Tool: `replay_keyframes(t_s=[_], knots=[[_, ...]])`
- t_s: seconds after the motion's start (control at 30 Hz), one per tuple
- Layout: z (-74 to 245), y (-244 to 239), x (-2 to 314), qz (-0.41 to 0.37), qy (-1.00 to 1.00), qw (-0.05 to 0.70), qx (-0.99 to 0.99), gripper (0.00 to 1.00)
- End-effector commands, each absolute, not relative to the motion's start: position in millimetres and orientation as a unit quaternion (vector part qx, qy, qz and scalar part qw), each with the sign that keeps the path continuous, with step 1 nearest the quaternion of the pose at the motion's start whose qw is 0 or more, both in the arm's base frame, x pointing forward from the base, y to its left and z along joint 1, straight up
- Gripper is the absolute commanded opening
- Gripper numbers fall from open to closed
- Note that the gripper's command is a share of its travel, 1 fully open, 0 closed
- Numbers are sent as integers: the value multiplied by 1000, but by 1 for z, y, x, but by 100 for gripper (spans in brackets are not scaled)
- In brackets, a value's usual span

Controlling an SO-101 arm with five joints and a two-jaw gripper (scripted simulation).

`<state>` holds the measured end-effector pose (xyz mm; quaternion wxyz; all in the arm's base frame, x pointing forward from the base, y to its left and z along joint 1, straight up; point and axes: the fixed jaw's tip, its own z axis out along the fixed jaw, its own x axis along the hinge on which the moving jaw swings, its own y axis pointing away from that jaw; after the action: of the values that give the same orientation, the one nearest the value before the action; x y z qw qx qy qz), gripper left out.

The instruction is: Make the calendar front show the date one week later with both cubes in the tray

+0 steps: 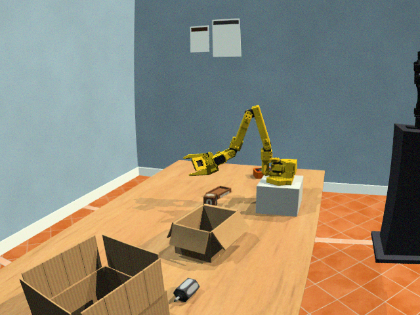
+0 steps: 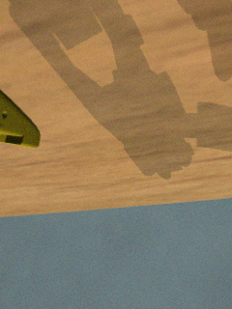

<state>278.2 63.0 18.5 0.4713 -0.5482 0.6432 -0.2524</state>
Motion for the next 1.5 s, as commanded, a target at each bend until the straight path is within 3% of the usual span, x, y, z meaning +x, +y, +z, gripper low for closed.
replay_keyframes(t_s=[0.0, 0.63, 1.0, 1.47], knots=[[21, 60, 284, -273, 620, 433, -595, 35], [31, 45, 293, -336, 401, 241, -817, 35], [46, 36, 290, -326, 237, 139, -905, 35], [61, 29, 283, -297, 83, 65, -949, 35]])
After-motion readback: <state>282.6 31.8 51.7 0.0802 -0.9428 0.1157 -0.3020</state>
